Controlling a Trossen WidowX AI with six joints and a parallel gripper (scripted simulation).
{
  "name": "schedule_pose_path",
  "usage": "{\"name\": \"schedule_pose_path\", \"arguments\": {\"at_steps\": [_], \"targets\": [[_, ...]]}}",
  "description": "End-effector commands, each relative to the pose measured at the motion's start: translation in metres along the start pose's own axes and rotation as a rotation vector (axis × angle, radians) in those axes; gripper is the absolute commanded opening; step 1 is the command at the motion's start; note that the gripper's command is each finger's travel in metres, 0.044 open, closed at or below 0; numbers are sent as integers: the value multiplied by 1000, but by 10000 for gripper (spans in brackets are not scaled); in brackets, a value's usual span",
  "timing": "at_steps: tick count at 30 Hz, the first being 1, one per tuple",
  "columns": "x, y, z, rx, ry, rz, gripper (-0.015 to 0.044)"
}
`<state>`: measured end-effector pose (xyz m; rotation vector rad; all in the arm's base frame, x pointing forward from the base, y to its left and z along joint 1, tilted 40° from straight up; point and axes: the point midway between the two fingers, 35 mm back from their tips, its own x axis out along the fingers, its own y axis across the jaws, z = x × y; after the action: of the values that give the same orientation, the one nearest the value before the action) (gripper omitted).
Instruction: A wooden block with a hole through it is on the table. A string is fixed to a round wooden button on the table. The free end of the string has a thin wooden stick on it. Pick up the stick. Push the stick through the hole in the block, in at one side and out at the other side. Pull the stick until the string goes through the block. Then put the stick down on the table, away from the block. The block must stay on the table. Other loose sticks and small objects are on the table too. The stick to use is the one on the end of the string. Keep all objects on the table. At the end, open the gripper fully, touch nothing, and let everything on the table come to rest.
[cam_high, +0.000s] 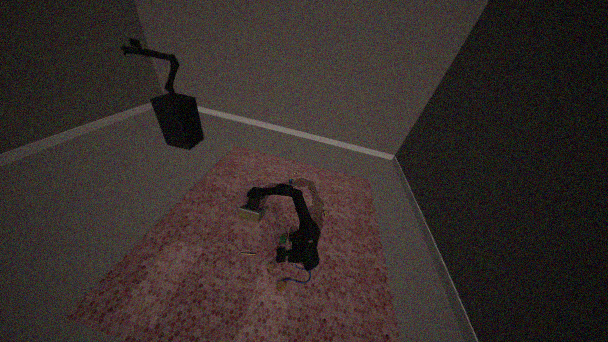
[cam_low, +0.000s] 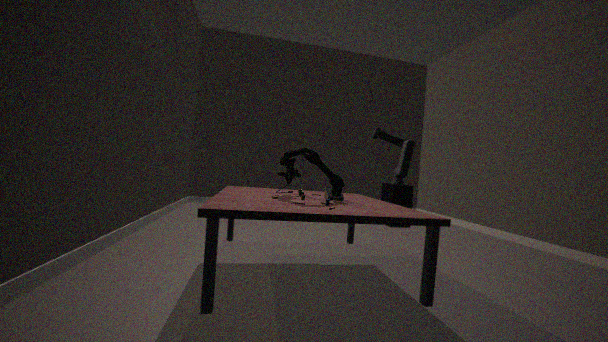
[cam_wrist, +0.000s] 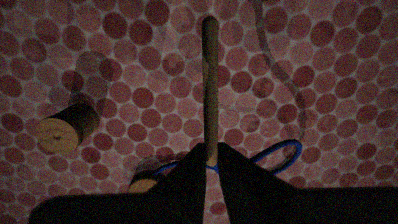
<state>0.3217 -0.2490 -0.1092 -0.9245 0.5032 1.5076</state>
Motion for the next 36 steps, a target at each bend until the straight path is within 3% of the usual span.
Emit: {"name": "schedule_pose_path", "arguments": {"at_steps": [1,36], "targets": [[3,4,-5,12,-4,5,0],[11,30,-41,71,-3,5,0]]}}
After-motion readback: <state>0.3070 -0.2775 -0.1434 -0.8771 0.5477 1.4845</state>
